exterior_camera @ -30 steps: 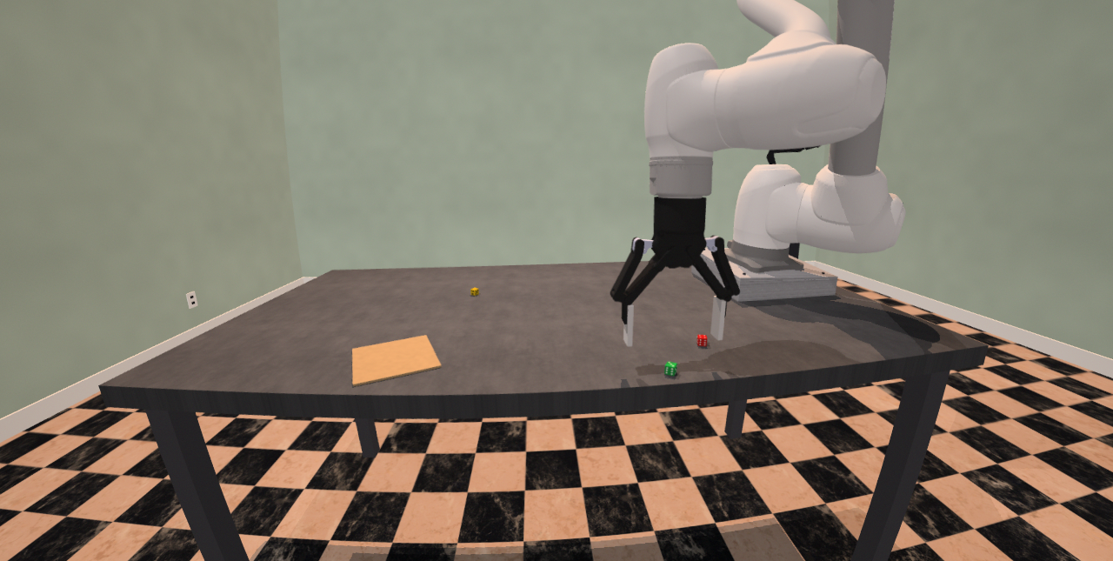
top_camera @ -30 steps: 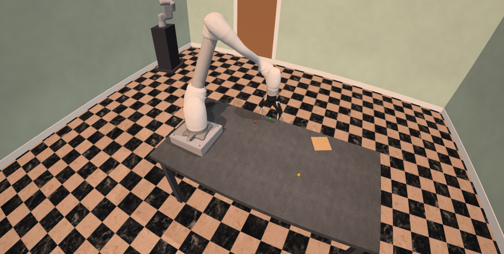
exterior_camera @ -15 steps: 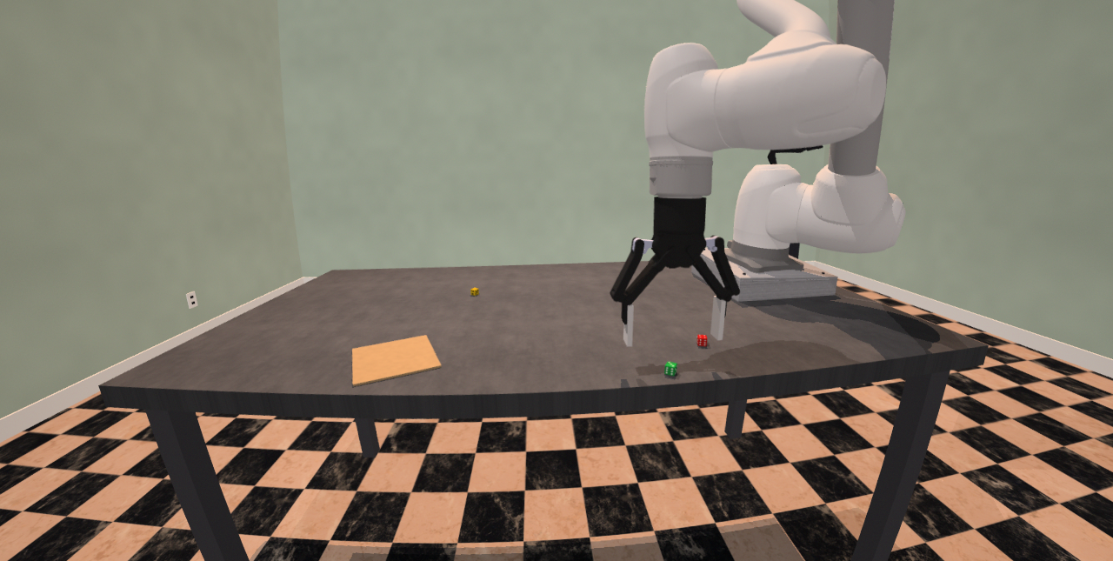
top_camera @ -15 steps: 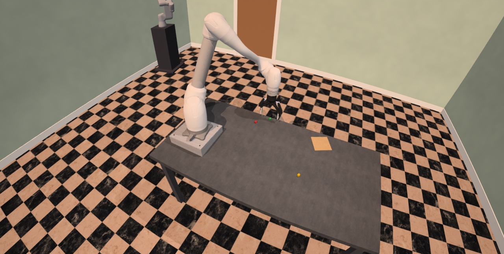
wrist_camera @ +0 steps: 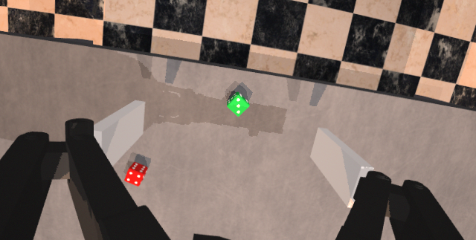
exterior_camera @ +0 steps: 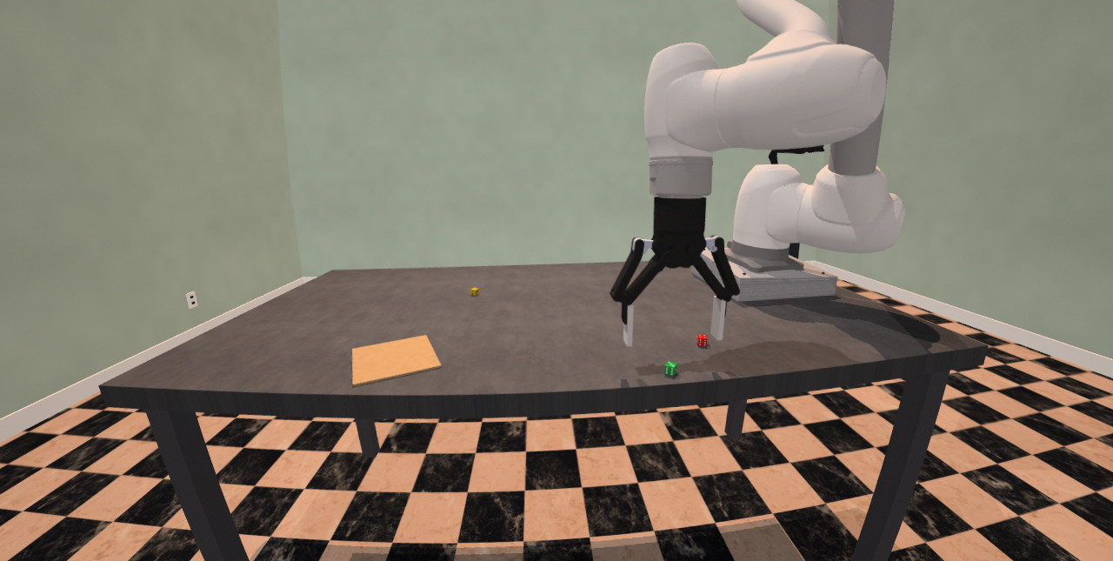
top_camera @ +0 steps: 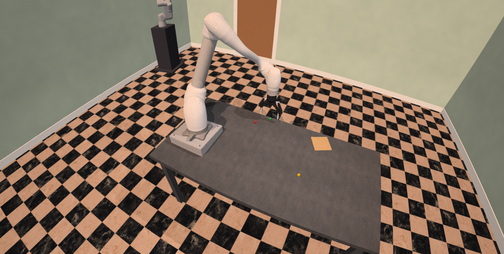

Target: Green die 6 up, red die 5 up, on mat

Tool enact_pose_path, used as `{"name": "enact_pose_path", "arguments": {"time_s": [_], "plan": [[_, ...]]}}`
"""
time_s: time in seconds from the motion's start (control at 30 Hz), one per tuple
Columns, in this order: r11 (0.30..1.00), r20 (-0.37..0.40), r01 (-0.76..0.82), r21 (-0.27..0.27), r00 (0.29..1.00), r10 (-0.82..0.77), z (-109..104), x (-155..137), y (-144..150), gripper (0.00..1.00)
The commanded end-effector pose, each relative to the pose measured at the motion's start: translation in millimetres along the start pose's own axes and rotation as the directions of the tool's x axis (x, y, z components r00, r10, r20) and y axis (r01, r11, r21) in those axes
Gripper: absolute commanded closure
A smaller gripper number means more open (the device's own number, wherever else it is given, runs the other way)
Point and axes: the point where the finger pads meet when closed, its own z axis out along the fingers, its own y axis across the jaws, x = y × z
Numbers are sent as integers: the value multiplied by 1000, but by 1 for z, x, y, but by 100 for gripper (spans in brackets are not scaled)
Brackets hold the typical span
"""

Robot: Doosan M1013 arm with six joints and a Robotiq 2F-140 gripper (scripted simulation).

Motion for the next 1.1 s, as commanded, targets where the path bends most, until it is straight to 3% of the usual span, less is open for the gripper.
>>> {"name": "enact_pose_path", "arguments": {"time_s": [0.0, 0.2, 0.7, 1.07], "plan": [[1000, 6, 2, 1, 1000, -2, 0, 0, 0, 0], [1000, 6, 2, 1, 1000, -2, -13, 0, 0, 0], [1000, 6, 2, 1, 1000, -2, -94, 0, 0, 0], [1000, 6, 2, 1, 1000, -2, -98, 0, 0, 0]]}}
